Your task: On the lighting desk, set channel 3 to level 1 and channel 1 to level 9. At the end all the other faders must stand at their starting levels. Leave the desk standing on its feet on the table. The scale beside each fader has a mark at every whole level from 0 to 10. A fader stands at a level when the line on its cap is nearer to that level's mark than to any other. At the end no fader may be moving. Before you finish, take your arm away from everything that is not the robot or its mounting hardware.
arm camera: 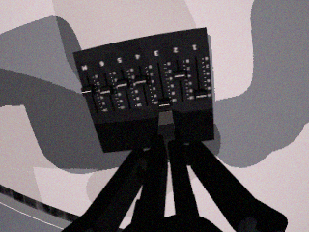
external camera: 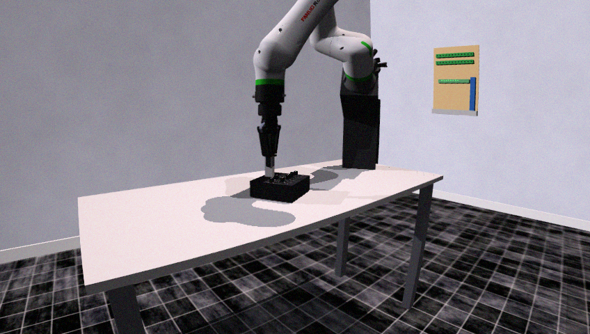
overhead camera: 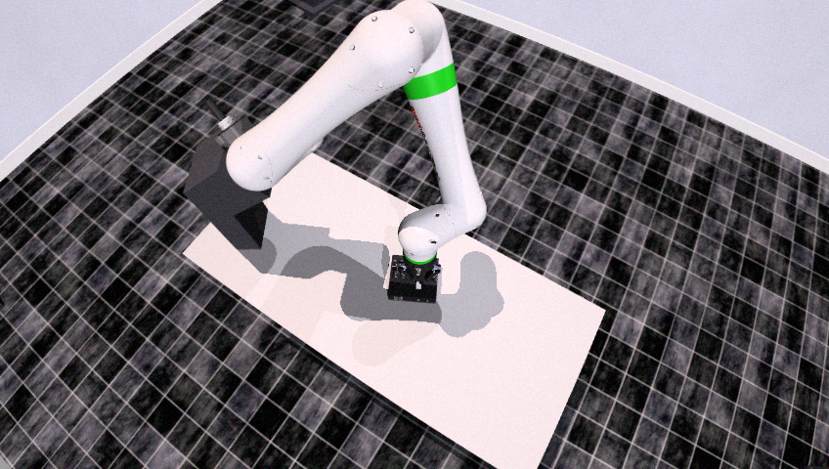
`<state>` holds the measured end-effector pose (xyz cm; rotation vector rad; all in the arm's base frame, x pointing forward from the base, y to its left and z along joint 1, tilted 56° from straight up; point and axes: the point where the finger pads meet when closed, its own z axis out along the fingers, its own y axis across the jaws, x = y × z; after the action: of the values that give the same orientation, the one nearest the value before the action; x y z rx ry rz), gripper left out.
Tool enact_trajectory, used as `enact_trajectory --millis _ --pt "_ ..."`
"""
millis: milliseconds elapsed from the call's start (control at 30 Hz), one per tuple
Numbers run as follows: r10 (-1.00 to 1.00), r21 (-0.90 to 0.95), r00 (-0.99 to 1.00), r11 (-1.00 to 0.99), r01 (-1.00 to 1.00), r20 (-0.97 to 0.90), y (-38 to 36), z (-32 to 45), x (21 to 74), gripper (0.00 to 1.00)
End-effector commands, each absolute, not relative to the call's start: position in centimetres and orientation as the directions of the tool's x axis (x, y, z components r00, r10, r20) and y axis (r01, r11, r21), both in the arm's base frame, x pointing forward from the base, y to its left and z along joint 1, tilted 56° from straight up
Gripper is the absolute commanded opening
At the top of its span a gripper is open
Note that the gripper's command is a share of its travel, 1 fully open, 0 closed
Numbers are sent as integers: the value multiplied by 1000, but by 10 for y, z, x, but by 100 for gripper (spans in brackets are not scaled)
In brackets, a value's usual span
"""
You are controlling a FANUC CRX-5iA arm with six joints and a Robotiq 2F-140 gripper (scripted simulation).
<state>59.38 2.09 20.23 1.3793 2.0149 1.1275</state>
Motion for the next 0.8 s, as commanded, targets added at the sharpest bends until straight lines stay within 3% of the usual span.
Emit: enact_trajectory --millis 0,767 --pt "913 821 -400 166 547 81 21 202 594 0" --pt "913 821 -400 166 547 81 23 203 593 0"
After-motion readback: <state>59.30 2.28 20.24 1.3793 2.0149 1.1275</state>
